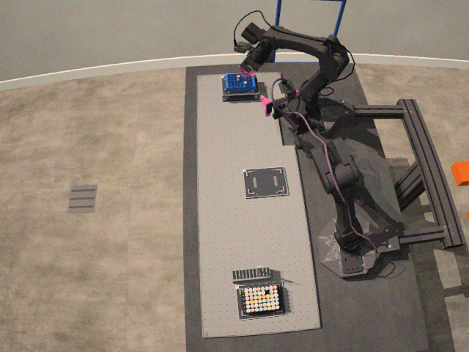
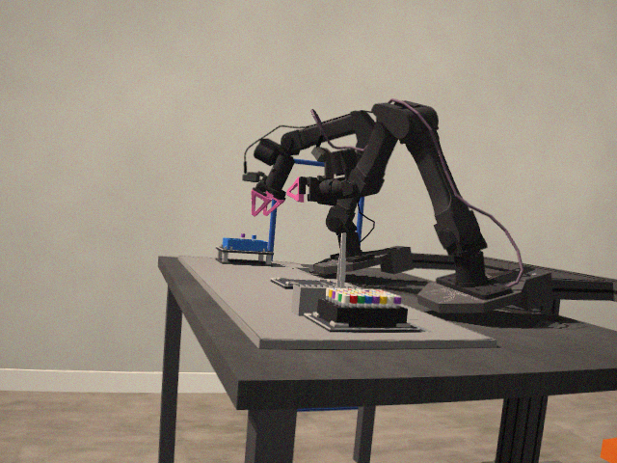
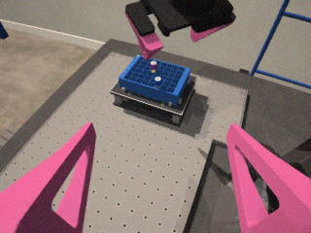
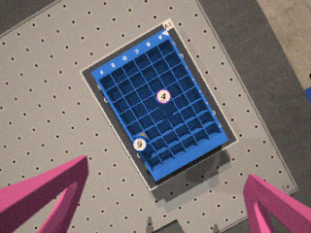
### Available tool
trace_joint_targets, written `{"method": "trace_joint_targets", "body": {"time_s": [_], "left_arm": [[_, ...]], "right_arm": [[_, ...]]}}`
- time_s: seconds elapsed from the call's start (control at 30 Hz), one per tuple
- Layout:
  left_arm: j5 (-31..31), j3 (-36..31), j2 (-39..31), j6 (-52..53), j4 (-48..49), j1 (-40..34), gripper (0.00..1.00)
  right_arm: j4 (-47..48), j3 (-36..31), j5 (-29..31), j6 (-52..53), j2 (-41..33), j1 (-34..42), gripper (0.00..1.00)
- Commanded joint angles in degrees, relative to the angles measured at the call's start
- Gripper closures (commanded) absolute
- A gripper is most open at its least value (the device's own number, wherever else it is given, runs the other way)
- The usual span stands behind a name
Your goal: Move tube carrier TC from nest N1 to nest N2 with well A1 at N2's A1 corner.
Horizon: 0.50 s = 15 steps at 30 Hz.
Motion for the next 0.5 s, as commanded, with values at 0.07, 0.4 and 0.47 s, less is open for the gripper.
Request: {"method": "trace_joint_targets", "body": {"time_s": [0.07, 0.4, 0.47], "left_arm": [[0.77, 1.61, -0.59, 0.2, 0.5, -0.13, 0.0], [0.77, 1.61, -0.59, 0.2, 0.5, -0.13, 0.0], [0.77, 1.61, -0.59, 0.2, 0.5, -0.13, 0.0]], "right_arm": [[1.9, -0.15, 0.67, 2.63, -2.42, -0.51, 0.0], [1.96, -0.18, 0.77, 2.7, -2.41, -0.45, 0.0], [1.97, -0.18, 0.76, 2.69, -1.87, -0.17, 0.0]]}}
